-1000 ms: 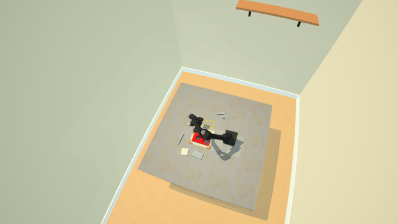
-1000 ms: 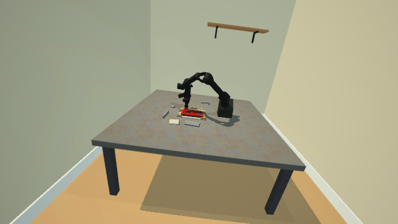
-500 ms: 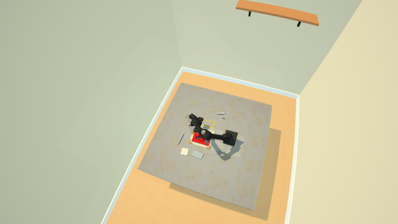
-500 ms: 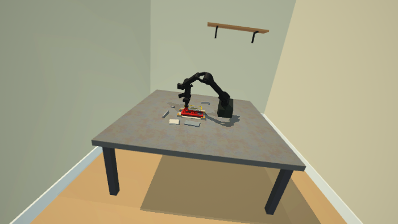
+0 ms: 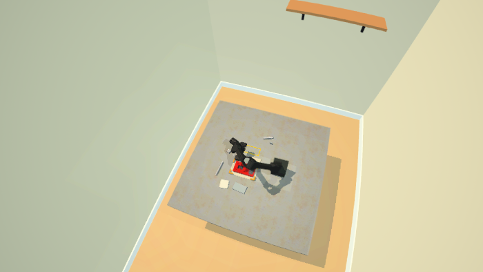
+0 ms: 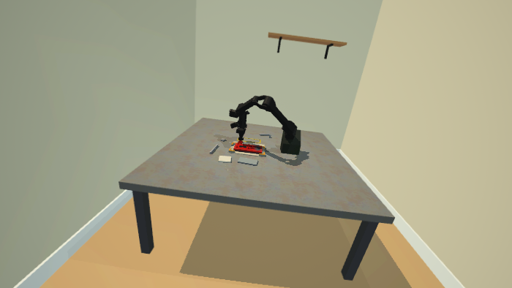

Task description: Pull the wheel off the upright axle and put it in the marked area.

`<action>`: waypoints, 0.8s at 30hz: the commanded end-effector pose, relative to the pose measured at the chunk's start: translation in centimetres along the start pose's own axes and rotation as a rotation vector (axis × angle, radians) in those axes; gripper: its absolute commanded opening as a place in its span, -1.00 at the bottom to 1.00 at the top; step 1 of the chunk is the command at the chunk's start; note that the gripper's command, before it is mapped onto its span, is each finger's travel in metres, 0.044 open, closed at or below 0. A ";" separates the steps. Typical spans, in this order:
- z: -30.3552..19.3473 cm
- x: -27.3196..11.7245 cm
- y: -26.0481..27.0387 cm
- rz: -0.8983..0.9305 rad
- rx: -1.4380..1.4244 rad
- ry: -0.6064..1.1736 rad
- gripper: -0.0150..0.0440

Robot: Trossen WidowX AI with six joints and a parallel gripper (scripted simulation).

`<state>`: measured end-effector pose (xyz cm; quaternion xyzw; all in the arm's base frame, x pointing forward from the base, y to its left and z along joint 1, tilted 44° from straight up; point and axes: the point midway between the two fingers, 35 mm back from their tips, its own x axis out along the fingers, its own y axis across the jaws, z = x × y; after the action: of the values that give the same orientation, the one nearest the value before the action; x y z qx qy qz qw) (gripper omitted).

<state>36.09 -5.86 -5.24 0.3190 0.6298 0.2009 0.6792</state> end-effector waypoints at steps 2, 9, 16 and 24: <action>0.1 -0.4 0.0 -0.003 -0.003 -0.004 -0.49; 0.1 -0.6 0.0 -0.003 -0.003 -0.005 -0.49; 0.1 -0.9 0.0 -0.002 -0.002 -0.005 -0.49; 0.1 -1.1 0.0 -0.002 -0.001 -0.006 -0.49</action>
<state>35.95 -6.36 -4.70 0.3209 0.6298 0.2005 0.6783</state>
